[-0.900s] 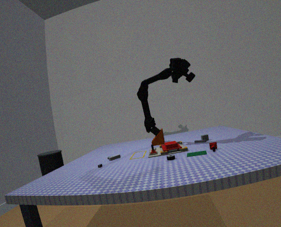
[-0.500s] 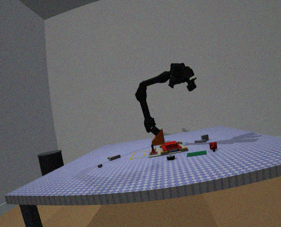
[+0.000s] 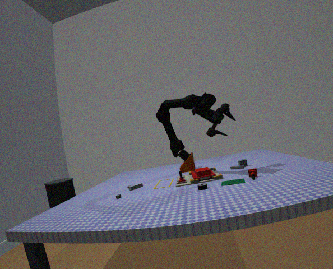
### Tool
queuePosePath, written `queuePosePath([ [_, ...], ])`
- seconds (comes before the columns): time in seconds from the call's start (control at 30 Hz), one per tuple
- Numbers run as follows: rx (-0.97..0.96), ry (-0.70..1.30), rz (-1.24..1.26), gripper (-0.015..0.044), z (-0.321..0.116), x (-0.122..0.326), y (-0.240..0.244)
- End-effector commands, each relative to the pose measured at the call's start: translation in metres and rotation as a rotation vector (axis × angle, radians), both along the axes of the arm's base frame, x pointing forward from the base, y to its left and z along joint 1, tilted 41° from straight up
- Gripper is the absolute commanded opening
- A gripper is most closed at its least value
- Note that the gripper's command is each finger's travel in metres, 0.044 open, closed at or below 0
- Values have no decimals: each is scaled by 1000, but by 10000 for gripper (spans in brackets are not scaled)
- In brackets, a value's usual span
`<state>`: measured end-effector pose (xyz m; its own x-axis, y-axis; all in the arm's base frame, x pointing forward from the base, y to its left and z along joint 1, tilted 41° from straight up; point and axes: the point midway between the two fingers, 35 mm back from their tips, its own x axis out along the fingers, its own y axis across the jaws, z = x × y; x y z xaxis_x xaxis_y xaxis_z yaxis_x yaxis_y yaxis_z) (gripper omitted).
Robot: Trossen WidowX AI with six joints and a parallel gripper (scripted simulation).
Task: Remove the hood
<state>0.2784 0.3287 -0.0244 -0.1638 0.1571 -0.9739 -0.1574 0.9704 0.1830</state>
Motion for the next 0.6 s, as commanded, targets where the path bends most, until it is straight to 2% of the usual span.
queuePosePath([
  [0.0,-262,-91,-13,440,-7,17,-62],
  [0.3,-813,-233,53,440,12,41,-183],
  [0.57,-852,-242,64,440,17,46,-193],
])
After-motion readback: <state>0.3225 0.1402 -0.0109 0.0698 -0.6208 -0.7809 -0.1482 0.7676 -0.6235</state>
